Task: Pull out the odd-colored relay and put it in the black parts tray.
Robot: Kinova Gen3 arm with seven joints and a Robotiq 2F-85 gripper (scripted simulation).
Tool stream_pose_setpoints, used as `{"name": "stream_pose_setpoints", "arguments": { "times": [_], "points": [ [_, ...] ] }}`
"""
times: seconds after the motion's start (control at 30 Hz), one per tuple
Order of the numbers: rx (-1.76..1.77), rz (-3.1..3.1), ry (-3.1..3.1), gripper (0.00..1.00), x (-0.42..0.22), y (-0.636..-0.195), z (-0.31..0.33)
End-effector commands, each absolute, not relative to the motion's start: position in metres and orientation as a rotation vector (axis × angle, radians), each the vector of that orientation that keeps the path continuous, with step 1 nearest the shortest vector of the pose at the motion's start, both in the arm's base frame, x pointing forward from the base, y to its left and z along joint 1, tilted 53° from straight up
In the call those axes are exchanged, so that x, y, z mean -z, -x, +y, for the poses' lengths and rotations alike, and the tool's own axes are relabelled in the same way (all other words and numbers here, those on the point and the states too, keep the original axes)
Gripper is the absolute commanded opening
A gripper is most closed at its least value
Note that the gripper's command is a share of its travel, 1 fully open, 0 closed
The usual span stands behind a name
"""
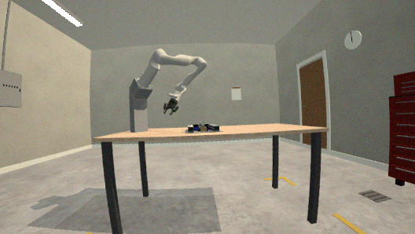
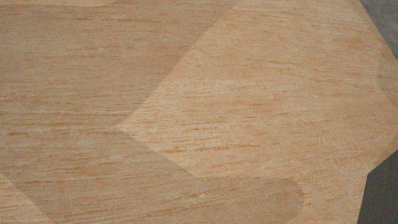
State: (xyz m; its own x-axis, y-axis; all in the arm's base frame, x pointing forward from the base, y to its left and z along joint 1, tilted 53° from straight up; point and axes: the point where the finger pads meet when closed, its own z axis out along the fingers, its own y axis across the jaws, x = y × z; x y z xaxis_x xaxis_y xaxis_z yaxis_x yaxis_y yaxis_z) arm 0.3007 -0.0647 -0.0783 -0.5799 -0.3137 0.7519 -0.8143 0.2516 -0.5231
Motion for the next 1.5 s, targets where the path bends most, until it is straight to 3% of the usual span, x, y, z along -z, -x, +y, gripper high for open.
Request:
{"name": "stream_pose_setpoints", "arguments": {
  "times": [0.0, 1.47],
  "points": [
    [-1.304, -2.024, -1.024, 0.61, 0.0782, -0.3008, -0.0641],
    [-1.305, -2.033, -1.044, 0.61, 0.0755, -0.3086, -0.0641]
  ]
}}
